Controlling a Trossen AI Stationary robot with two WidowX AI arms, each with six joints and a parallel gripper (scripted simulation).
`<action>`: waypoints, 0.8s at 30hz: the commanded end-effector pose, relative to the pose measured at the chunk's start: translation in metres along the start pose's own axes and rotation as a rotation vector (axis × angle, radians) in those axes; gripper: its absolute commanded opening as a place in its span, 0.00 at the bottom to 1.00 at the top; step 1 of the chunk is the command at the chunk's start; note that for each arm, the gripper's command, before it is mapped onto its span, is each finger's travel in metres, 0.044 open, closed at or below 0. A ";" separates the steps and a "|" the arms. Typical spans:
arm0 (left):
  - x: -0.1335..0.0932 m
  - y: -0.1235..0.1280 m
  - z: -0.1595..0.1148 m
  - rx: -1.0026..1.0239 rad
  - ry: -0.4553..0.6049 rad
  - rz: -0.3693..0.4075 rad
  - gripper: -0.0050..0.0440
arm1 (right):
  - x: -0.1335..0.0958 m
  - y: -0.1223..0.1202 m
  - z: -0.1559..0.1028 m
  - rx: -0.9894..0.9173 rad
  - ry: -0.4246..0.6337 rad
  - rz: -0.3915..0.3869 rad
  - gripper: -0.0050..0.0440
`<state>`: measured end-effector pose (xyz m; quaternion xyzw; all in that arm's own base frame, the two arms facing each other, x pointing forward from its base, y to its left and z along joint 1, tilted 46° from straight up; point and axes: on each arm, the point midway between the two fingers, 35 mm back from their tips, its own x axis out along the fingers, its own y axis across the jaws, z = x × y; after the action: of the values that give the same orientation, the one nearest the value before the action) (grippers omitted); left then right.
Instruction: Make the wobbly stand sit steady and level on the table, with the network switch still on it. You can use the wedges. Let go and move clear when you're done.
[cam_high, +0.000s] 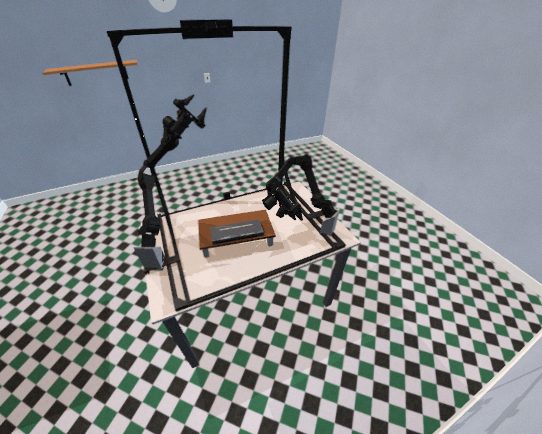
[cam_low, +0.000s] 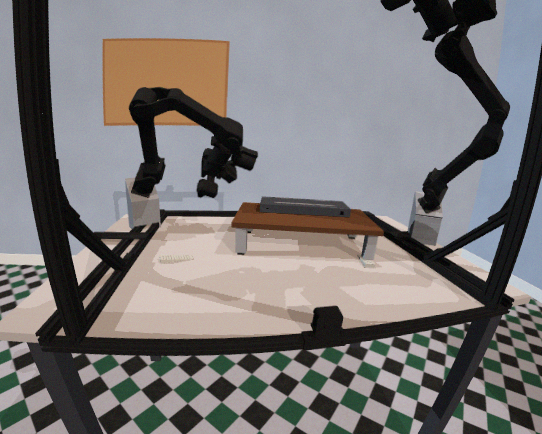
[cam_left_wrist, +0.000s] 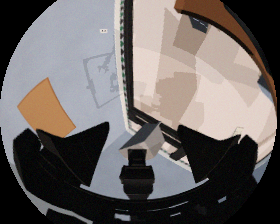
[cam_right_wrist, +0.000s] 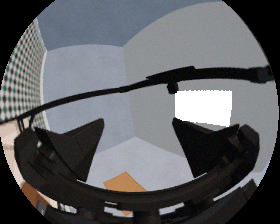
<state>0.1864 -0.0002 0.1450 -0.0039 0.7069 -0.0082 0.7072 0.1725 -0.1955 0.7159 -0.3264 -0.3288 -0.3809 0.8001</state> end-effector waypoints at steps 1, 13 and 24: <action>0.000 0.000 0.000 0.000 0.000 0.000 1.00 | -0.006 0.022 -0.069 -0.020 0.196 0.087 1.00; 0.000 0.000 0.000 0.000 0.000 0.000 1.00 | -0.032 0.055 -0.160 -0.025 0.467 0.237 1.00; 0.000 0.000 0.000 0.000 0.000 0.000 1.00 | -0.136 0.119 -0.287 0.018 0.913 0.554 1.00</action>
<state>0.1864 -0.0002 0.1449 -0.0039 0.7069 -0.0082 0.7072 0.2779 -0.3025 0.4585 -0.2147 0.0946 -0.2813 0.9305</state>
